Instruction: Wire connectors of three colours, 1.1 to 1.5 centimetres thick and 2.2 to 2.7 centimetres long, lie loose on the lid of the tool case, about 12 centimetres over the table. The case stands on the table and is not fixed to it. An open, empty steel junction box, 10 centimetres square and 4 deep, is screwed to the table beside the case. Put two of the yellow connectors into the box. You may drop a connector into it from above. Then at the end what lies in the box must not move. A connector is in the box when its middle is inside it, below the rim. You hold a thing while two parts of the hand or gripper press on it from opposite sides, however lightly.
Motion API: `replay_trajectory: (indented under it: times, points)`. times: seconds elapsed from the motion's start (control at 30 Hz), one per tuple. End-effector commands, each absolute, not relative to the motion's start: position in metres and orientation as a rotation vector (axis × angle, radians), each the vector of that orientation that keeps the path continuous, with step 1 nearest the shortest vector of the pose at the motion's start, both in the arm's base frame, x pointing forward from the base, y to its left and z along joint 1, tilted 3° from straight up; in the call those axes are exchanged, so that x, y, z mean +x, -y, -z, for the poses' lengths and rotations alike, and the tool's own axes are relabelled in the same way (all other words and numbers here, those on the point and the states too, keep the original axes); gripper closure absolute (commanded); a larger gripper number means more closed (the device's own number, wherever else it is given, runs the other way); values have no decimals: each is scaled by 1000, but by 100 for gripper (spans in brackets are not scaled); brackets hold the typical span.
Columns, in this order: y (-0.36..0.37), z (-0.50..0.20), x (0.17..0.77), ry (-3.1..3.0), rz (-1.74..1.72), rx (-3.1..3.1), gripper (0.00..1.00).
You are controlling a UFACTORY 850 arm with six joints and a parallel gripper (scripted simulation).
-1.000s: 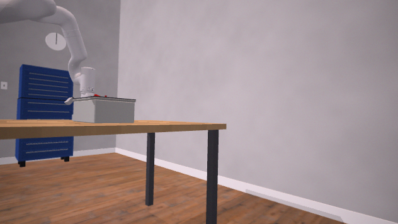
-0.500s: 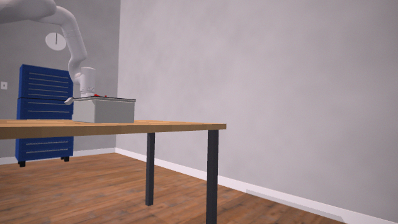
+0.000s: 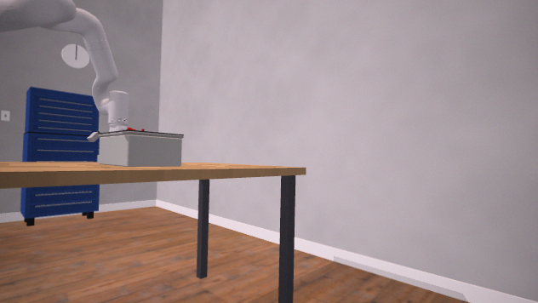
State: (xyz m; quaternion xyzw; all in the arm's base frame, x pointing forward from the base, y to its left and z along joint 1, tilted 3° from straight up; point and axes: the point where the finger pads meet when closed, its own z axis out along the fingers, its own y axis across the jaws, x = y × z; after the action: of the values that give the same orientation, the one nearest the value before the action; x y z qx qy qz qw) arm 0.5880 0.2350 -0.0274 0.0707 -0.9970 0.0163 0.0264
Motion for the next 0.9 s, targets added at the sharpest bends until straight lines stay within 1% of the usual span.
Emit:
replay_trajectory:
  times: [0.0, 0.23, 0.33, 0.47, 0.53, 0.67, 0.87]
  points:
    - [-235, 26, 589, 3083, -49, 219, 71]
    - [-235, 25, 589, 3083, -49, 219, 71]
    - [-236, 14, 590, 3083, -49, 219, 71]
    - [-237, -26, 592, 3083, -49, 219, 71]
    - [-237, -26, 592, 3083, -49, 219, 71]
    - [-239, -84, 594, 3083, -49, 219, 71]
    - [-241, -144, 597, 3083, -49, 219, 71]
